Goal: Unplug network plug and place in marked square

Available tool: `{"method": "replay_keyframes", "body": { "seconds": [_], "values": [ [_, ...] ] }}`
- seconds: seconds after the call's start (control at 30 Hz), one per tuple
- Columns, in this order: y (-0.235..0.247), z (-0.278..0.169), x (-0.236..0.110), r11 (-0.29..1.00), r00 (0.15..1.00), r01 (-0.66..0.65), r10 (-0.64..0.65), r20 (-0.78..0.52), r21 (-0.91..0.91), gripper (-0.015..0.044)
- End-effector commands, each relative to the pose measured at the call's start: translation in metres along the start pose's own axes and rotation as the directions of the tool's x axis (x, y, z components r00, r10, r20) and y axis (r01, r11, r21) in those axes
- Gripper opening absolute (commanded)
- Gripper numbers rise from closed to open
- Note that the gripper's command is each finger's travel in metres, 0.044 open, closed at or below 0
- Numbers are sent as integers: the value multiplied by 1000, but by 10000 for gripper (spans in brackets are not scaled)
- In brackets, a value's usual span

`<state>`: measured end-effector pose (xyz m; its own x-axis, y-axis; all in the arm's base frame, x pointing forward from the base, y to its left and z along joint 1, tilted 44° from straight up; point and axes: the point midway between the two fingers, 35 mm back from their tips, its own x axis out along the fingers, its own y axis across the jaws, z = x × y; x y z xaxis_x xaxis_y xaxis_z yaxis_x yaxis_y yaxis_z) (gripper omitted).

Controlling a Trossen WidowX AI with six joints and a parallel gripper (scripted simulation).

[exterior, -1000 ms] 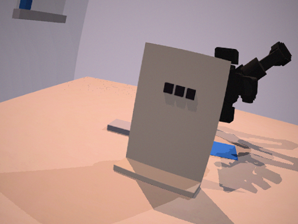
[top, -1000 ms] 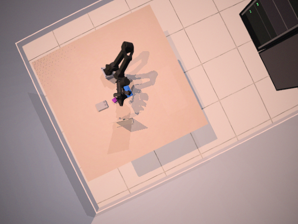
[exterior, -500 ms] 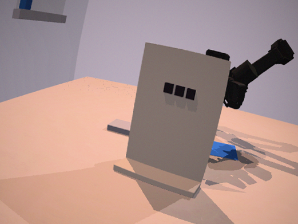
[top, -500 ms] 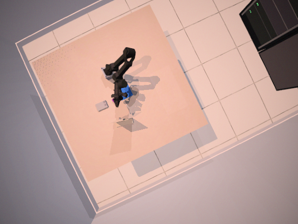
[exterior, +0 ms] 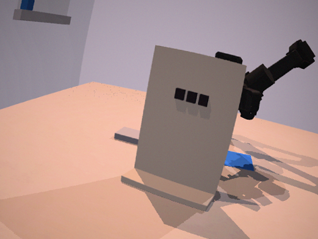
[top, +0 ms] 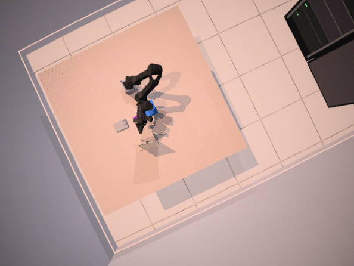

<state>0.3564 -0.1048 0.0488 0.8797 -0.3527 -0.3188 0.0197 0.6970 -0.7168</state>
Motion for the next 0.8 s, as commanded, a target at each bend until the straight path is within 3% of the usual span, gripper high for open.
{"method": "replay_keyframes", "body": {
  "seconds": [0.0, 0.77],
  "values": [
    [0, 1, 5, 1000, 1000, 1, -1, -3, -2, 156],
    [-1, 10, 38, 1000, 1000, 2, -2, -1, -2, 156]
  ]
}}
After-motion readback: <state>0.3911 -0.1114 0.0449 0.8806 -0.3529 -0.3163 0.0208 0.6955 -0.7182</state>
